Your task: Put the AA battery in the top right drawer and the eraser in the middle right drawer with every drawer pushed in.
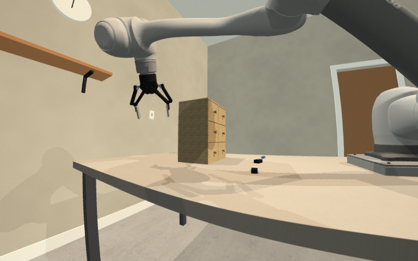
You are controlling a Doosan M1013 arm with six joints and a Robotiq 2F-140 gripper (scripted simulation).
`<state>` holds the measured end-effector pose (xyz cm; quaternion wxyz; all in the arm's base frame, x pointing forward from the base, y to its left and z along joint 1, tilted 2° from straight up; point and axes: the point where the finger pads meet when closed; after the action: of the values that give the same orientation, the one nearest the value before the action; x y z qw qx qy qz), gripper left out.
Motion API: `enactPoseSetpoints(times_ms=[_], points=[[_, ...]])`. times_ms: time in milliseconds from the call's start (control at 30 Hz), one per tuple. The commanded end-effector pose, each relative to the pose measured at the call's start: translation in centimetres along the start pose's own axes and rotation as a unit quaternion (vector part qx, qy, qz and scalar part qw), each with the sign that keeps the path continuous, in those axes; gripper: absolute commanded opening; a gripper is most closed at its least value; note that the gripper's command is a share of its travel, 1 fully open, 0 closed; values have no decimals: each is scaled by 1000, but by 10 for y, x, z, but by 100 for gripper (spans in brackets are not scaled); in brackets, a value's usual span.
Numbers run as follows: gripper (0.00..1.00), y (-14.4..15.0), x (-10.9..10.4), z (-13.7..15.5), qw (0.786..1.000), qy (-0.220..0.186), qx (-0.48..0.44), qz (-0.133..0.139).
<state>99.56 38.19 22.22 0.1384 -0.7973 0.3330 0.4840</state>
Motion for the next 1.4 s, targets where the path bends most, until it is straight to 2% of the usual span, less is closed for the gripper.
enactPoseSetpoints(times_ms=[0,133,233,300,400,433,467,500,533,567,600,633,667,700,733,867,933,1000,1033,1100,1133,1200,1233,1300,1333,1367], points=[[100,2,-10,-8,1000,5,5,-3],[100,7,-38,-28,1000,18,19,-9],[100,15,-72,-52,999,33,37,-17],[100,15,-72,-52,999,33,37,-17],[100,29,-119,-84,996,54,63,-28],[100,29,-119,-84,996,54,63,-28],[100,36,-137,-96,995,62,73,-32],[100,36,-137,-96,995,62,73,-32],[100,43,-157,-109,993,70,84,-37],[100,43,-157,-109,993,70,84,-37],[100,52,-179,-123,991,79,97,-42],[100,52,-179,-123,991,79,97,-42],[100,62,-202,-137,989,89,110,-48],[100,62,-202,-137,989,89,110,-48],[100,73,-226,-151,986,98,124,-53],[100,73,-226,-151,986,98,124,-53],[100,100,-277,-180,978,118,156,-66],[100,100,-278,-181,978,118,156,-66],[100,116,-305,-195,974,129,174,-72],[100,116,-306,-196,974,129,174,-72],[100,134,-335,-211,968,139,192,-79],[100,134,-335,-211,968,139,192,-79],[100,154,-364,-226,962,149,212,-87],[100,154,-364,-226,962,149,212,-87],[100,176,-395,-240,955,159,232,-94],[100,176,-395,-240,955,159,232,-94]])
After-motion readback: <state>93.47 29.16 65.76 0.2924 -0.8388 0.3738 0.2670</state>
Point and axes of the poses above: the point where the finger pads meet when closed, its own x axis out along the fingers, its own y axis across the jaws, z = x × y, and after that the axes turned 4 degrees about -x, right-handed
